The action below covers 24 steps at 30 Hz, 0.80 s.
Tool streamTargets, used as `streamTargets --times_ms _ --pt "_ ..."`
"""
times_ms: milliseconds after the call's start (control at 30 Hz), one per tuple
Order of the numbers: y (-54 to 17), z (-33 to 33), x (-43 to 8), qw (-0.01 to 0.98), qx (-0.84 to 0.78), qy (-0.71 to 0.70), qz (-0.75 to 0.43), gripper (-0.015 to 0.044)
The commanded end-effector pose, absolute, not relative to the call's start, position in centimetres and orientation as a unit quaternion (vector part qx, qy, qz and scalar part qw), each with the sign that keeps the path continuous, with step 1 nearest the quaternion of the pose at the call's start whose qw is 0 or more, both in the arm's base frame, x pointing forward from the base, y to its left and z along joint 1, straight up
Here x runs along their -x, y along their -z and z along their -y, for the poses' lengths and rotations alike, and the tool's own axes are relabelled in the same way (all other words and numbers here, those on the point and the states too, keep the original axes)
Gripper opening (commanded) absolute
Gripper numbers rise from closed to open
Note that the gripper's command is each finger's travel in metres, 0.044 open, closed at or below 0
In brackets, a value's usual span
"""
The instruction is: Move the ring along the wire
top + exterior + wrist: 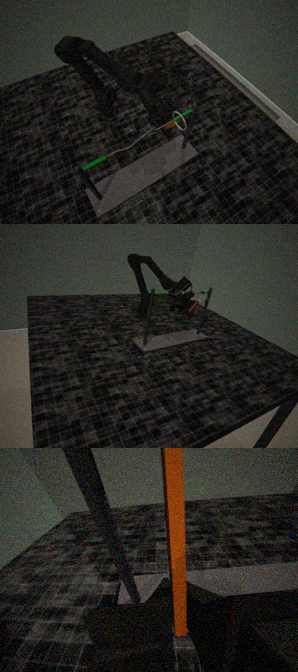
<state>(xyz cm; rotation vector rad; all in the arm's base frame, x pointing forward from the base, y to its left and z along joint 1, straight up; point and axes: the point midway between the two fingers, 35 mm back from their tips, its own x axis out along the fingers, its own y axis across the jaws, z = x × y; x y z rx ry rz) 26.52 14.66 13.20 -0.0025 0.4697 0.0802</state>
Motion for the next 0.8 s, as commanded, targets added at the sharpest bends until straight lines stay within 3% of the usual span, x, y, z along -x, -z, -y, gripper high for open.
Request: streamTargets --times_ms 0,367,767 --pt "-13.2 -14.7 -26.5 0.972 0.001 -0.040 -0.233 -0.0124" --pt "-13.3 -14.7 -26.4 0.972 0.001 -0.040 -0.233 0.0160" --pt "-15.0 -14.4 -22.8 0.971 0.000 -0.037 -0.236 0.0160"
